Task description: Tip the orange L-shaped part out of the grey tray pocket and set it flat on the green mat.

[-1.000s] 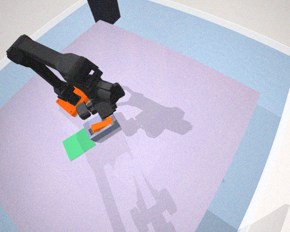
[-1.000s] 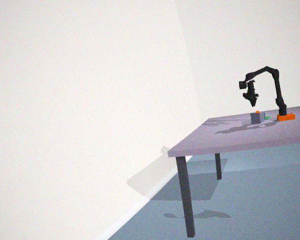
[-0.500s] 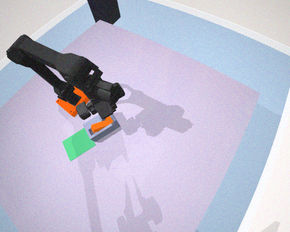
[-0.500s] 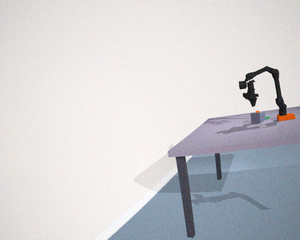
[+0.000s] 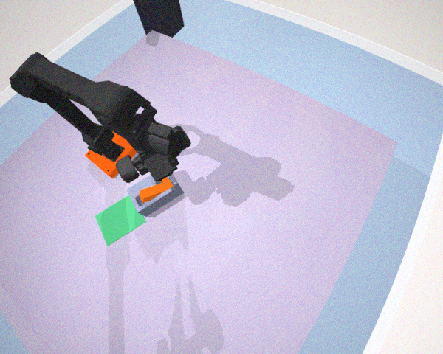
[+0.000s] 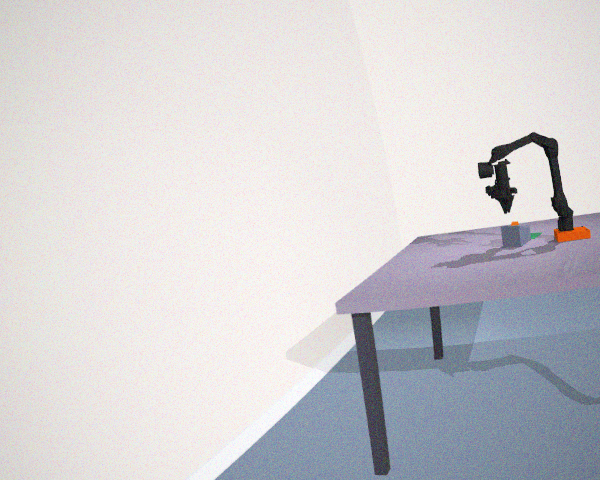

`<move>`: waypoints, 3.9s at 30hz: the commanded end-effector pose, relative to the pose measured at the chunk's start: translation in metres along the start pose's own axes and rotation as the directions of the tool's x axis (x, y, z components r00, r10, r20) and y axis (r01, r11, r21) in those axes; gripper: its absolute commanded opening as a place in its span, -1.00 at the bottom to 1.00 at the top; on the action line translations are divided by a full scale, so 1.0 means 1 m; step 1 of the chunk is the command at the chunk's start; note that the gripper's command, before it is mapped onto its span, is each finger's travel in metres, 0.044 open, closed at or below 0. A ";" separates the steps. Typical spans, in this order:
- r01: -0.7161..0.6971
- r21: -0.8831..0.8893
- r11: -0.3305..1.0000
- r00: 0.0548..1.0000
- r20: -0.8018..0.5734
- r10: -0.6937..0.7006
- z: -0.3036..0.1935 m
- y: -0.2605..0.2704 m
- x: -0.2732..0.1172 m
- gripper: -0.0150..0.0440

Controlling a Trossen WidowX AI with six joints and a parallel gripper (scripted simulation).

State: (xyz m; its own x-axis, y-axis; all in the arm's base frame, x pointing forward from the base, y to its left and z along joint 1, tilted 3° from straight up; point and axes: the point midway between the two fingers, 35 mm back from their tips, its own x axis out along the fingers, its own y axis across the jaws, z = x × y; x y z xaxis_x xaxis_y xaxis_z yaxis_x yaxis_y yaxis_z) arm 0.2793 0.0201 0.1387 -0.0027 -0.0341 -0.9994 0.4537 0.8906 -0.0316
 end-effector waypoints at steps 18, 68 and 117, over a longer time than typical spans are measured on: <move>0.001 0.000 1.000 1.000 0.000 -0.001 0.000 0.000 0.001 0.12; 0.012 -0.005 1.000 1.000 -0.013 -0.012 -0.004 -0.004 0.108 0.12; 0.001 0.000 1.000 1.000 0.000 -0.001 0.000 0.000 0.001 0.12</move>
State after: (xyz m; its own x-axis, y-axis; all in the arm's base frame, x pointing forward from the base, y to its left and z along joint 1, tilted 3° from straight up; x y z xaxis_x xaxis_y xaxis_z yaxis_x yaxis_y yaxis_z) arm 0.2792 0.0199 0.1389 -0.0030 -0.0345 -0.9994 0.4538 0.8905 -0.0321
